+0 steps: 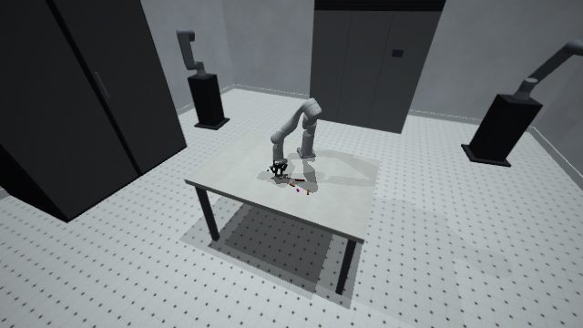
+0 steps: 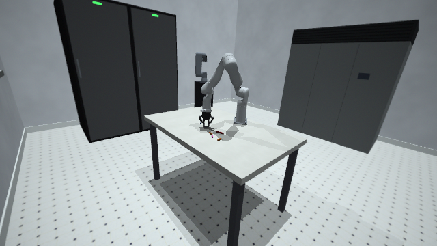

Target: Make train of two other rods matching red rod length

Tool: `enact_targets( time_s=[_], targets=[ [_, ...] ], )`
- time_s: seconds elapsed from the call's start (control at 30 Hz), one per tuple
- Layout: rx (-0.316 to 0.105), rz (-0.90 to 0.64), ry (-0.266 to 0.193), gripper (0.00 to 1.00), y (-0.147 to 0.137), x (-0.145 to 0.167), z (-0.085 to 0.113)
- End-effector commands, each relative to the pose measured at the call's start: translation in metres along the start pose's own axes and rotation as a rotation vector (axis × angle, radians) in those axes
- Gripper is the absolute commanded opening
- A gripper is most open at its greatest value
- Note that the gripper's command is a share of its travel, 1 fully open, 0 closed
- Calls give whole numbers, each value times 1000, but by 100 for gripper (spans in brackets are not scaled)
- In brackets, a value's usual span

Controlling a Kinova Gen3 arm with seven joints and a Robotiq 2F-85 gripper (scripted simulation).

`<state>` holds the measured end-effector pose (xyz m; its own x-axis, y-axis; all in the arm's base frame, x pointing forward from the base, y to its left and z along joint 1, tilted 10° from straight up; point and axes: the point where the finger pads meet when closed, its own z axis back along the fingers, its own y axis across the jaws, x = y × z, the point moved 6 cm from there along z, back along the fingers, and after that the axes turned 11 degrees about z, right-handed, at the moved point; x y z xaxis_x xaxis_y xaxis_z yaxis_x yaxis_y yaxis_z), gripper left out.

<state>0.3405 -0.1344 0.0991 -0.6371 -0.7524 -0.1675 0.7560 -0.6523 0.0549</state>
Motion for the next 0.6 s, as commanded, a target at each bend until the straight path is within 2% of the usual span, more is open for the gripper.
enact_targets(
  time_s=[0.0, 0.4, 0.43, 0.57],
  targets=[
    [1, 0, 1, 26, 0, 0, 0],
    [1, 0, 1, 26, 0, 0, 0],
    [1, 0, 1, 30, 0, 0, 0],
    [1, 0, 1, 30, 0, 0, 0]
  ],
)
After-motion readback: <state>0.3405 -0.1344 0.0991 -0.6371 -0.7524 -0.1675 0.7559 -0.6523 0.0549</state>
